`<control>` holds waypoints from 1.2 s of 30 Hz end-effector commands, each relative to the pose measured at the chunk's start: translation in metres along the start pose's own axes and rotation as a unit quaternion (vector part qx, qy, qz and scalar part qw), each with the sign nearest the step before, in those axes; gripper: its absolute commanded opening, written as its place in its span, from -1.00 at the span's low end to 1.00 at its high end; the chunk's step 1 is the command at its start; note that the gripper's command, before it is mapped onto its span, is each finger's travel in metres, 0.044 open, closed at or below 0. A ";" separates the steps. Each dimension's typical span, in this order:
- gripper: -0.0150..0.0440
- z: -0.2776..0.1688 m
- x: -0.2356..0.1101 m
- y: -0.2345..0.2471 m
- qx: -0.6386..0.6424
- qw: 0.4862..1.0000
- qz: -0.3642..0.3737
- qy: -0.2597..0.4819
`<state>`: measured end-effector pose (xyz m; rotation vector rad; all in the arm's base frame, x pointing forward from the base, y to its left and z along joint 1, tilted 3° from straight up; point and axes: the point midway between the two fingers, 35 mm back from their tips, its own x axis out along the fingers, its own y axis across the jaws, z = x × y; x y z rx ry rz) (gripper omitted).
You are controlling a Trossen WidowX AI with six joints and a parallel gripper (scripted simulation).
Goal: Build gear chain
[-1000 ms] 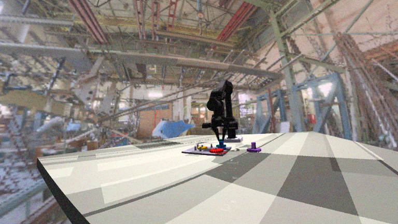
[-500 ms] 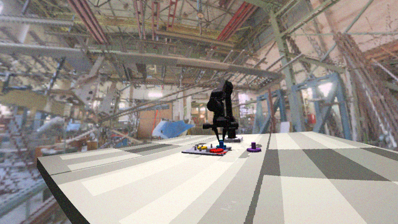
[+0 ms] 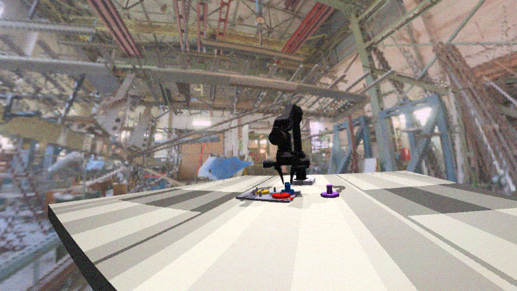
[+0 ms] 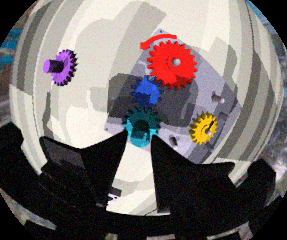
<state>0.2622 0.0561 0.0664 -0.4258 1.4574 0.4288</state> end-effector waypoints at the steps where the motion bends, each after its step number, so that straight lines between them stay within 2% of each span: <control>1: -0.02 0.002 -0.008 -0.001 0.017 1.000 -0.001 -0.003; 7: -0.02 0.001 -0.043 0.000 0.040 0.999 -0.001 -0.003; 10: -0.02 0.001 -0.048 0.000 0.042 0.999 -0.001 -0.003; 12: 0.16 0.005 -0.040 0.004 0.057 0.998 0.000 -0.001; 16: 0.52 0.028 -0.041 0.032 0.182 0.983 0.001 -0.002; 21: 0.96 0.053 -0.042 0.076 0.341 0.940 0.003 -0.002; 22: 1.00 0.057 -0.042 0.085 0.371 0.928 0.004 -0.002; 29: 1.00 0.076 -0.041 0.147 0.550 0.835 0.008 -0.002; 36: 1.00 0.077 -0.041 0.150 0.559 0.829 0.008 -0.002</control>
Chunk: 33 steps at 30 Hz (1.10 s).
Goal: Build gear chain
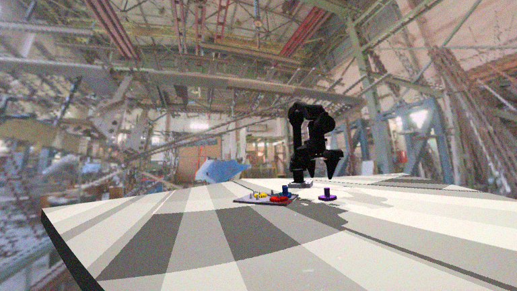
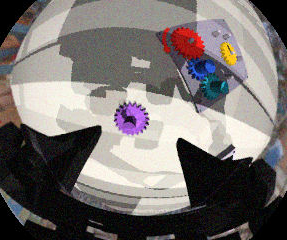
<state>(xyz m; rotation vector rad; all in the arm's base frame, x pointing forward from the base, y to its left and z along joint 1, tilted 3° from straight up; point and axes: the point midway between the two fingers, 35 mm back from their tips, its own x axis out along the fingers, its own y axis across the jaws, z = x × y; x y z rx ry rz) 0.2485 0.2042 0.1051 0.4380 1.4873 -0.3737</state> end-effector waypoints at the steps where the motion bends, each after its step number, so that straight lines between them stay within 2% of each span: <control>1: 1.00 -0.012 -0.004 0.016 0.057 0.998 0.008 -0.005; 6: 1.00 -0.012 -0.004 0.016 0.057 0.998 0.008 -0.005; 13: 1.00 -0.011 0.017 0.016 0.057 0.998 0.008 -0.005; 33: 1.00 -0.011 0.045 0.016 0.057 0.998 0.008 -0.005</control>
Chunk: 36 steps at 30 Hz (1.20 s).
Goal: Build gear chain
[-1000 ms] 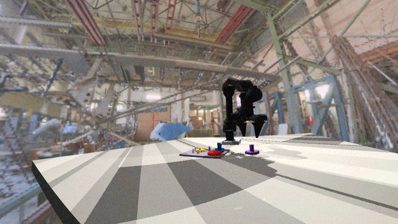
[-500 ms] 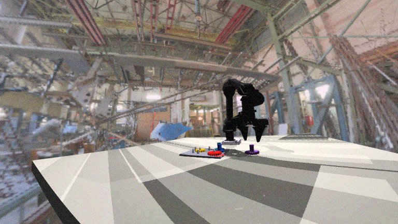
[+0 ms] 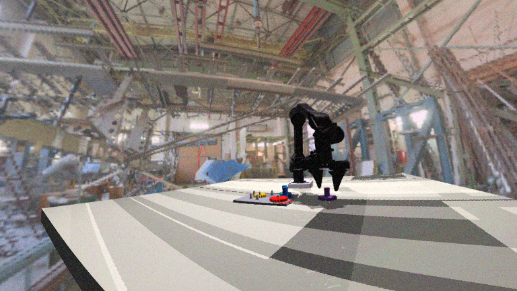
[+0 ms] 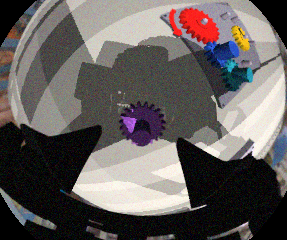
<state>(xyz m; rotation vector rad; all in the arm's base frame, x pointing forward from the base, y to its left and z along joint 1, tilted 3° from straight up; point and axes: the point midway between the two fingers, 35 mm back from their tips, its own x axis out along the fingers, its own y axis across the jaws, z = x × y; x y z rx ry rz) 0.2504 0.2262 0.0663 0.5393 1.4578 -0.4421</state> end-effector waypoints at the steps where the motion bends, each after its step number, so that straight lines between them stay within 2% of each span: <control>1: 1.00 0.000 0.006 -0.002 0.002 1.000 -0.003 -0.001; 5: 1.00 0.000 0.006 -0.002 0.002 1.000 -0.003 -0.001; 19: -0.25 0.000 0.006 -0.002 0.002 1.000 -0.003 -0.001; 28: -0.49 0.000 0.006 -0.002 0.002 1.000 -0.003 -0.001; 36: -0.49 0.001 -0.007 0.002 0.002 1.000 -0.002 -0.001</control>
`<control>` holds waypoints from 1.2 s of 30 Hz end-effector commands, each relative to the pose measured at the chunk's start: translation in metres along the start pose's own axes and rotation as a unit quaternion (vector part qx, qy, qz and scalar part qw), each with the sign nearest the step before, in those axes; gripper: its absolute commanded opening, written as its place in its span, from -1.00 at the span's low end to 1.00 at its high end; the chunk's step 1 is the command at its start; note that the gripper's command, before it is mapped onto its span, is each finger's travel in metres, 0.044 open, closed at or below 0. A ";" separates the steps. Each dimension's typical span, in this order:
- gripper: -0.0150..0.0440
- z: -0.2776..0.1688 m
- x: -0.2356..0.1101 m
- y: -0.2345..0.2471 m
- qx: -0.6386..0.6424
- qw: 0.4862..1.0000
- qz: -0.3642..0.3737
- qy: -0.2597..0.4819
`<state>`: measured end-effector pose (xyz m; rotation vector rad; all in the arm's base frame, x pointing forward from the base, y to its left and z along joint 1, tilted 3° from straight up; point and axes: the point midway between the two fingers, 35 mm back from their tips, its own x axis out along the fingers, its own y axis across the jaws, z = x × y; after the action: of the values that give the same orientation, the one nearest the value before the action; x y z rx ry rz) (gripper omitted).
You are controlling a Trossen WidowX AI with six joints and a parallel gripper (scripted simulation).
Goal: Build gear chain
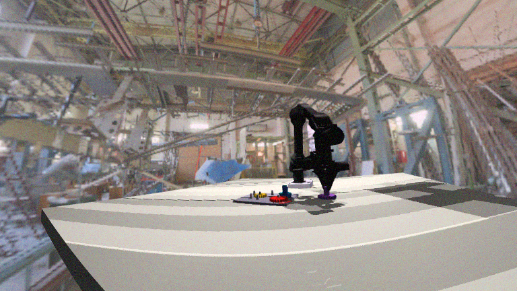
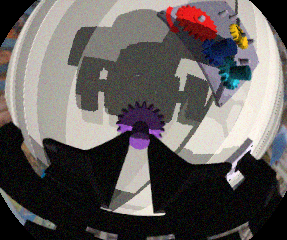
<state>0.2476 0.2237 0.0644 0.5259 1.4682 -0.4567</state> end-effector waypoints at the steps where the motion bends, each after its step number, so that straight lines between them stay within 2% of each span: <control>1: -0.49 0.001 -0.011 0.006 0.002 1.000 0.008 -0.003; 36: -0.49 0.000 -0.088 0.010 0.002 1.000 0.008 -0.003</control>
<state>0.2475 0.2283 0.1429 0.5278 1.4671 -0.4535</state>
